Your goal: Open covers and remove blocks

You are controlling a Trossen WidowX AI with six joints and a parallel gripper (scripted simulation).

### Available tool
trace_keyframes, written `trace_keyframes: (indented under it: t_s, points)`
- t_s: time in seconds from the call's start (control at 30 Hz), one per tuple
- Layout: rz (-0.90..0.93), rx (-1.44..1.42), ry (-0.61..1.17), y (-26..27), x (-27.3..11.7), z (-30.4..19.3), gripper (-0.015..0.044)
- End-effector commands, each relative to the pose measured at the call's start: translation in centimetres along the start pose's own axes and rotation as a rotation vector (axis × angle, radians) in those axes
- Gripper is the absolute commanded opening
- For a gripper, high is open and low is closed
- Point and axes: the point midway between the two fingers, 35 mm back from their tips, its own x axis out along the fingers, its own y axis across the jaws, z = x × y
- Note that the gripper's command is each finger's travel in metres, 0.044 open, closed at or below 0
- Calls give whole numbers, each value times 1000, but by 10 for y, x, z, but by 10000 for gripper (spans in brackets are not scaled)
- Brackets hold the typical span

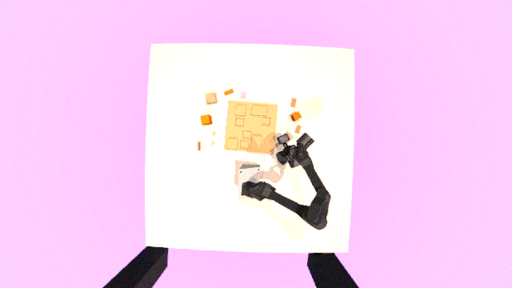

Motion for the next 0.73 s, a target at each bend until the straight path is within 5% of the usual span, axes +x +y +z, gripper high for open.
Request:
trace_keyframes:
  t_s: [0.0, 0.7]
  points:
    - [2, 12, 2, -1, -9, -2, 440]
    - [2, -4, 2, 1, -71, 0, 440]
